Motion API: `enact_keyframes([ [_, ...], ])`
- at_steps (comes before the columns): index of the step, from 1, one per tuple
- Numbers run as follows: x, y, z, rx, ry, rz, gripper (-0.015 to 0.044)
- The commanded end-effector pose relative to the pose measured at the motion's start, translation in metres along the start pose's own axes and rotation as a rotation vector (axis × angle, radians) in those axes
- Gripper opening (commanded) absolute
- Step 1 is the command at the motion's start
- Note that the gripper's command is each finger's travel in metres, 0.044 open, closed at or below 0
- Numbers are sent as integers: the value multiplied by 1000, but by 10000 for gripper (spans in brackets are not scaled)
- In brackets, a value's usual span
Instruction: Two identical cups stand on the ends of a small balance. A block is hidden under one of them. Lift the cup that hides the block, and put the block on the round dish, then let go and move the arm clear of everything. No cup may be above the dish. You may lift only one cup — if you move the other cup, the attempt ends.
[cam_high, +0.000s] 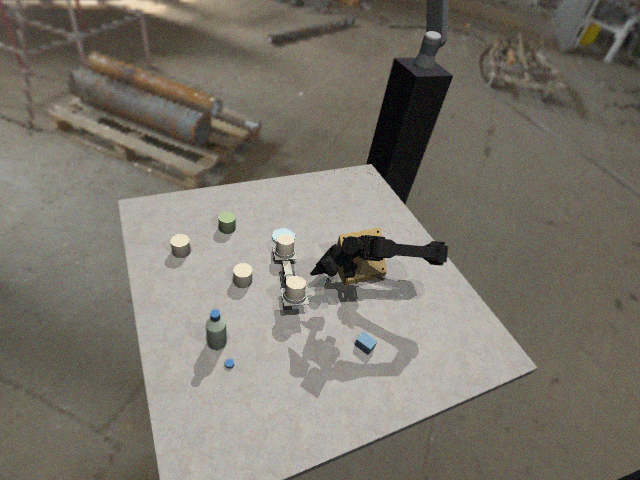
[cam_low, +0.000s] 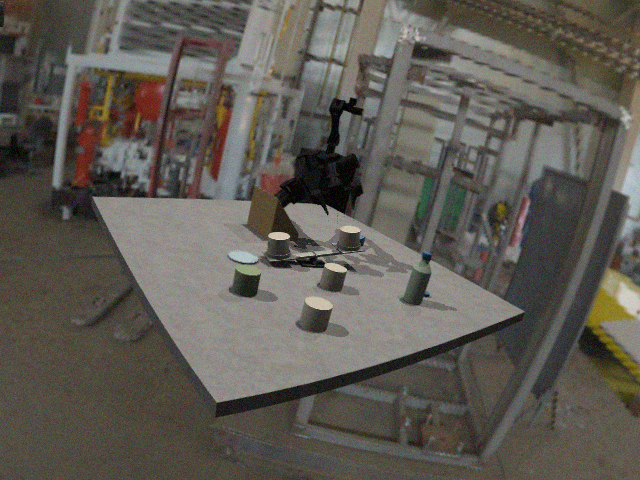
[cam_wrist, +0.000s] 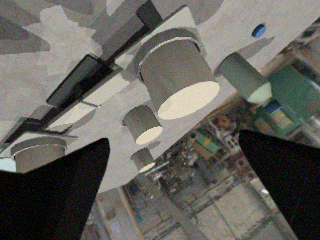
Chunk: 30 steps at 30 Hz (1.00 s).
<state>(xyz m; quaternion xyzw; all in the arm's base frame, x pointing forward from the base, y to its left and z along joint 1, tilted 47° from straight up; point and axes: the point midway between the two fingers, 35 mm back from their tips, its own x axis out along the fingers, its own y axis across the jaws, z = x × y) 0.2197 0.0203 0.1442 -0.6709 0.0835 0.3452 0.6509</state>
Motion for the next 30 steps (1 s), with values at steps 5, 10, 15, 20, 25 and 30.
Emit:
enact_keyframes([
  [5, -2, 10, -12, 241, 8, 53, 440],
  [10, -4, 17, -20, 398, 17, 84, 440],
  [15, -7, 23, -26, 558, 26, 111, 440],
  [20, -10, 29, -33, 721, 35, 133, 440],
  [25, -13, 35, -38, 885, 44, 150, 440],
  [30, -17, 40, -44, 1051, 52, 163, 440],
])
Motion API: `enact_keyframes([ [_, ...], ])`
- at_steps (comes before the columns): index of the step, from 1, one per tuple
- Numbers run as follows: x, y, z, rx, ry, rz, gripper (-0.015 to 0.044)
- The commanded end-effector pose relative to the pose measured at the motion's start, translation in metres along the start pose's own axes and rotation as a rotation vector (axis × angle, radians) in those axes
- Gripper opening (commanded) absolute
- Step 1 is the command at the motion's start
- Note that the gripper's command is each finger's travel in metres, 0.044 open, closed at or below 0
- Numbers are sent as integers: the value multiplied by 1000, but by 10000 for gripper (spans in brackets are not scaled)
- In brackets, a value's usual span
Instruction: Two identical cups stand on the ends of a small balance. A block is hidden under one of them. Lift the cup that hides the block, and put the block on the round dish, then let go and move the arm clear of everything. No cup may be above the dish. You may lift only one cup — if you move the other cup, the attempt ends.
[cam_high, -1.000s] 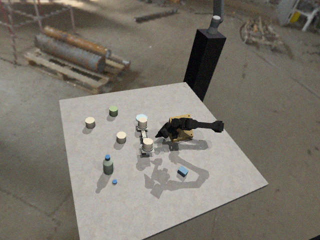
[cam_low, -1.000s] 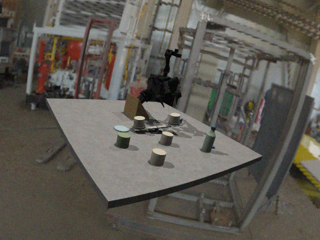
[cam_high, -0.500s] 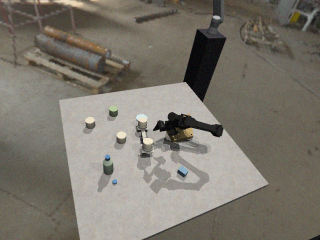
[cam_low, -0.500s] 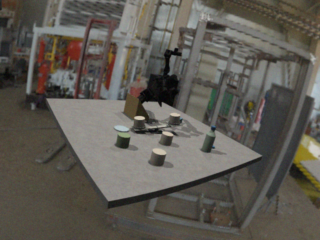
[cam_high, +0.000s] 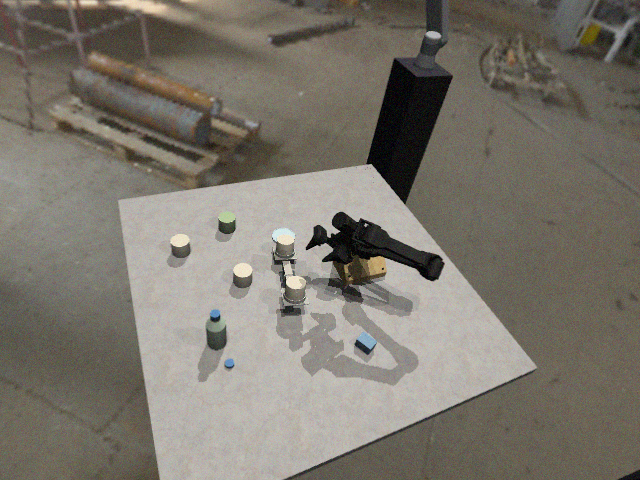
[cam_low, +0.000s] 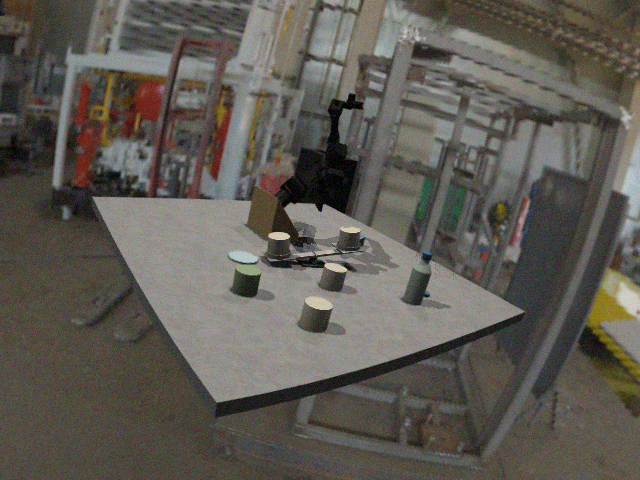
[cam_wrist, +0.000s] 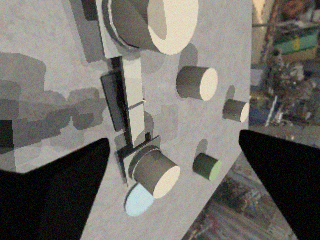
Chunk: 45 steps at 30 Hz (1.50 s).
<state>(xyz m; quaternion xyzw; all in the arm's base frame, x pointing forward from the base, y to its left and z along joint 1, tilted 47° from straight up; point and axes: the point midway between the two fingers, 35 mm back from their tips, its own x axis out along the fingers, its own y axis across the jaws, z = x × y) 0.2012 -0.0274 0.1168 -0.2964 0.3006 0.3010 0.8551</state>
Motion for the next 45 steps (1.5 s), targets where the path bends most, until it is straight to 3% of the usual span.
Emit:
enact_keyframes([
  [1, -3, -2, -4, 129, -5, 8, 440],
  [40, -42, -14, -48, 1456, -130, 74, 440],
  [45, -44, -15, -49, 1507, -141, 77, 440],
])
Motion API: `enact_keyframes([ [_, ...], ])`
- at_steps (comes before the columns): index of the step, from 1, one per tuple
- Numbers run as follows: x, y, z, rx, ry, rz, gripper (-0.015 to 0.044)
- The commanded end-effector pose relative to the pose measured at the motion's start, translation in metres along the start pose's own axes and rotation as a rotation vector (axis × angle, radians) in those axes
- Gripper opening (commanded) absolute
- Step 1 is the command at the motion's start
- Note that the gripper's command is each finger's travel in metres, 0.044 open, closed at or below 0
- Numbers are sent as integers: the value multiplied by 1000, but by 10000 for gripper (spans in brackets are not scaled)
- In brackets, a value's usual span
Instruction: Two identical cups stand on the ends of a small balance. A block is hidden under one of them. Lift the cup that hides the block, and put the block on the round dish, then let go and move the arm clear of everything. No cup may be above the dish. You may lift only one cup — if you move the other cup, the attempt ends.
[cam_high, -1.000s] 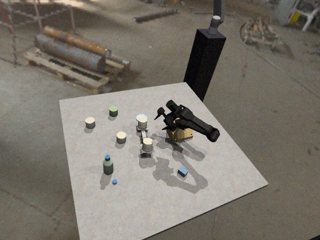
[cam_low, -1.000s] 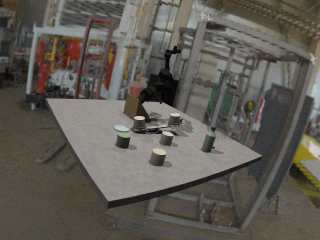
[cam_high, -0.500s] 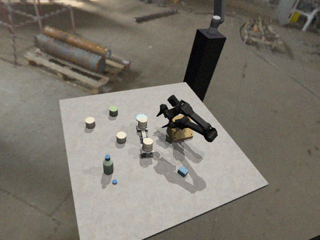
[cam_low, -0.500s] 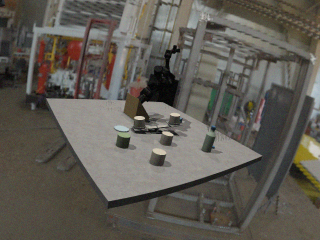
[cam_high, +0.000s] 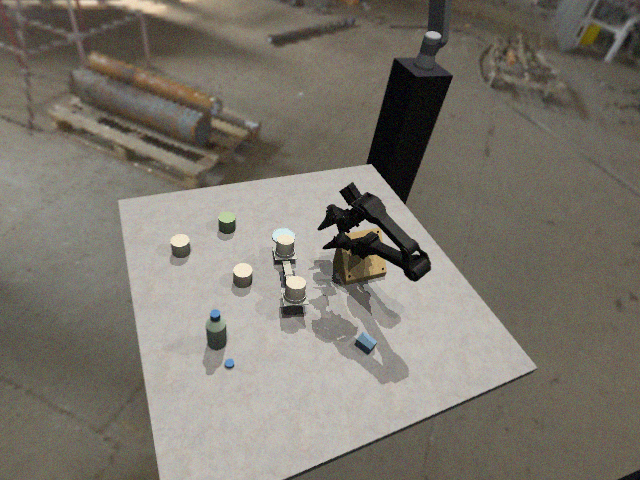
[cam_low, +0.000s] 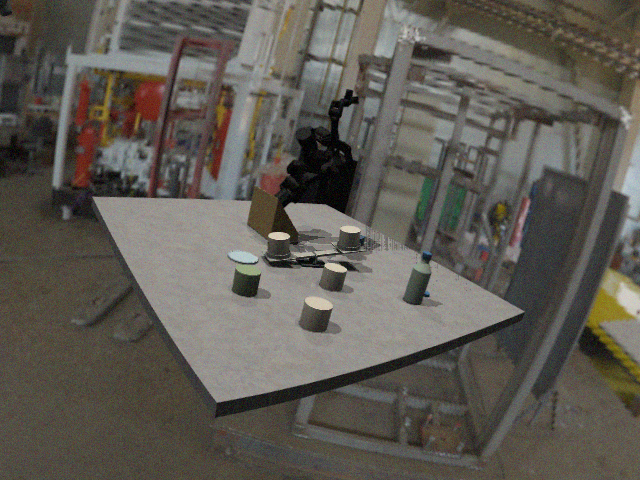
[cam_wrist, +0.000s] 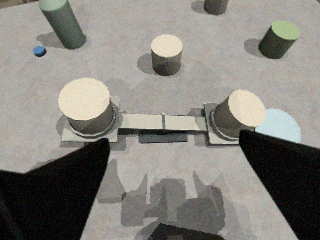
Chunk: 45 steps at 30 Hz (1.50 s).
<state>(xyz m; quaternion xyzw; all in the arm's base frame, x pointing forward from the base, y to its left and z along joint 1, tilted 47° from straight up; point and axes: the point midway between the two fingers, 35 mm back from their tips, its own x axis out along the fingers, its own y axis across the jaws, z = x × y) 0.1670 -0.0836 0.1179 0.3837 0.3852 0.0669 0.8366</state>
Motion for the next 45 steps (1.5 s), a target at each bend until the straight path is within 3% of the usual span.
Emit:
enact_keyframes([
  [1, -2, 0, 2, 32, -12, 8, 440],
  [22, 29, -40, 30, -498, 235, 95, 440],
  [45, 108, -101, 33, -1160, 492, 383, 440],
])
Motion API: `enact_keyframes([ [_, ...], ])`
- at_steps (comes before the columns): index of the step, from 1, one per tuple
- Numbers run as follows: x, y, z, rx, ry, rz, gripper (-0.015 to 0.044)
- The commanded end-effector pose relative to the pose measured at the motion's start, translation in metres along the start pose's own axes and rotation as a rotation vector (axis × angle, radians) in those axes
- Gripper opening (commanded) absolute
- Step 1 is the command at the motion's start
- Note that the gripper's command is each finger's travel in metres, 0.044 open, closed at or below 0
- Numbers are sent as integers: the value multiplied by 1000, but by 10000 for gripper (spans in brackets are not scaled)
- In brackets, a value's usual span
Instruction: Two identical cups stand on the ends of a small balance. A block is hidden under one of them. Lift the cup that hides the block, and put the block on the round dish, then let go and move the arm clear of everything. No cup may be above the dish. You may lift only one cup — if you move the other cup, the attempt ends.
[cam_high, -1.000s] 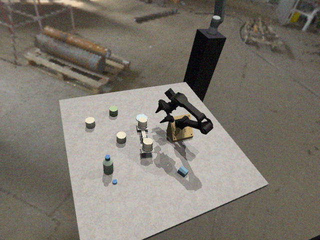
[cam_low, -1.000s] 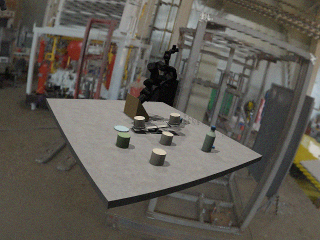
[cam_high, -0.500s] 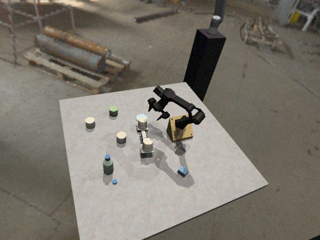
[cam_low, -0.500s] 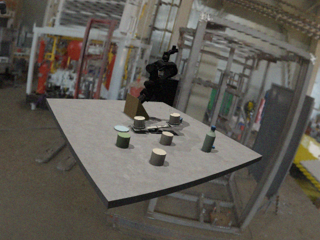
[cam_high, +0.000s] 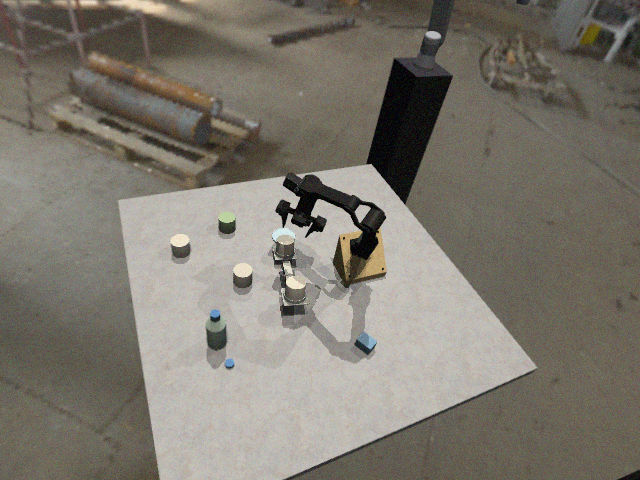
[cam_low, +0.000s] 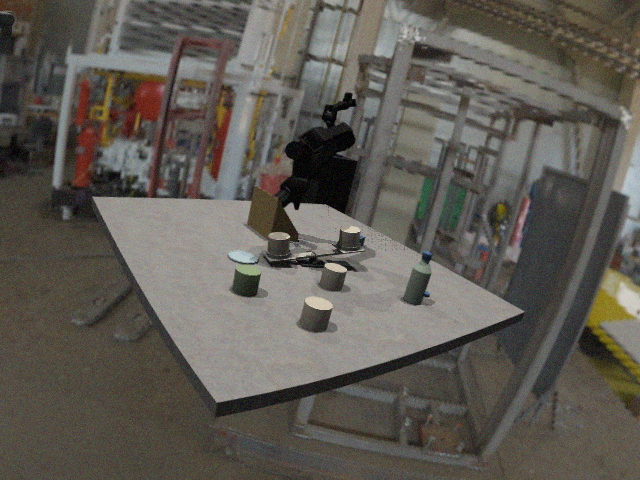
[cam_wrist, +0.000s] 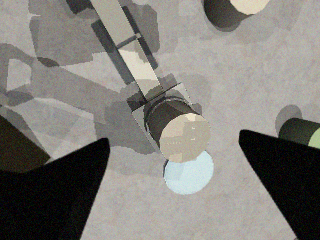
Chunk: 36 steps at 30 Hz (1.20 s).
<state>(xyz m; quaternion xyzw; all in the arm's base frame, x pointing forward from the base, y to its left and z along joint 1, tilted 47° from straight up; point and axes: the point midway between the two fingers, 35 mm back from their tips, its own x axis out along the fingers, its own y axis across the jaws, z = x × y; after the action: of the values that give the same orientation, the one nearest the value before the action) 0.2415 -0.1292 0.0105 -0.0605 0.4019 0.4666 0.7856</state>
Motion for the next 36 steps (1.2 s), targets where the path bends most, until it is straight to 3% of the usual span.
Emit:
enact_keyframes([
  [1, 14, -11, -8, -120, 31, 50, 440],
  [12, 60, -32, -33, -435, 73, 204, 440],
  [36, 92, -27, -36, -440, 73, 207, 440],
])
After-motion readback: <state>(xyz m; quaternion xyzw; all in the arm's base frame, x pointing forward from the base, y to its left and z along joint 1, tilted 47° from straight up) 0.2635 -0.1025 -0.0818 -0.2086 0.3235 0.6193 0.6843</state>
